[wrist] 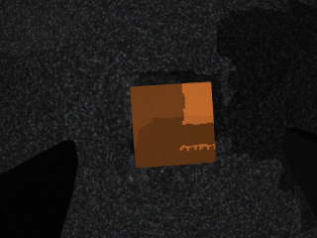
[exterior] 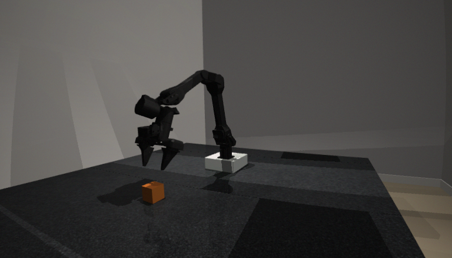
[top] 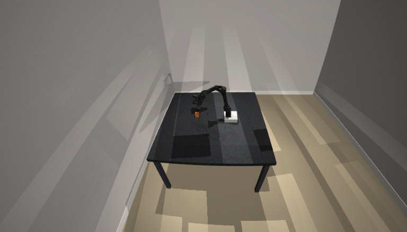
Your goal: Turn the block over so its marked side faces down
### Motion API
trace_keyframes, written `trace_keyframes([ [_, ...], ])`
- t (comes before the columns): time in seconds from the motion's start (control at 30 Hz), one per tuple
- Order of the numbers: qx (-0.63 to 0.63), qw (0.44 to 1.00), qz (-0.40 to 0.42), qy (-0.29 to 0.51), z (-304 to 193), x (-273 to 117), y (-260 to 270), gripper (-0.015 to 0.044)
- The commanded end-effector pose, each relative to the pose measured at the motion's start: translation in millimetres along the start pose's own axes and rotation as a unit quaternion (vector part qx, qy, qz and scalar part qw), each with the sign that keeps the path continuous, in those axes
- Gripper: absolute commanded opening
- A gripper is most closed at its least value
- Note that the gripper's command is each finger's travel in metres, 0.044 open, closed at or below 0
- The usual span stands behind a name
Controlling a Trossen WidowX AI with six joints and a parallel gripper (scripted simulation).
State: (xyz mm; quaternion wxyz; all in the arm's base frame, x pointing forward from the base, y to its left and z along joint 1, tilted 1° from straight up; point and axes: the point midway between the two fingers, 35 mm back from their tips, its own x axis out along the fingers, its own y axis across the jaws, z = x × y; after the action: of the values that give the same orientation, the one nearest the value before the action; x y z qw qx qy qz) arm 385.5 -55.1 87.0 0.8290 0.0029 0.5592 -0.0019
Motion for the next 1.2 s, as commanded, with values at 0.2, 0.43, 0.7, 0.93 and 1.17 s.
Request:
trace_keyframes([
  [0.2, -0.001, 0.989, -0.002, 0.145, 19, -3, 0, 0.0440],
  [0.43, -0.004, 0.983, -0.003, 0.182, 21, -6, 1, 0.0440],
  [0.7, -0.004, 0.983, -0.003, 0.182, 9, 26, 1, 0.0440],
  [0.93, -0.004, 0.983, -0.003, 0.182, 4, 39, 0, 0.0440],
  [1.17, -0.004, 0.983, -0.003, 0.182, 3, 41, 0, 0.0440],
])
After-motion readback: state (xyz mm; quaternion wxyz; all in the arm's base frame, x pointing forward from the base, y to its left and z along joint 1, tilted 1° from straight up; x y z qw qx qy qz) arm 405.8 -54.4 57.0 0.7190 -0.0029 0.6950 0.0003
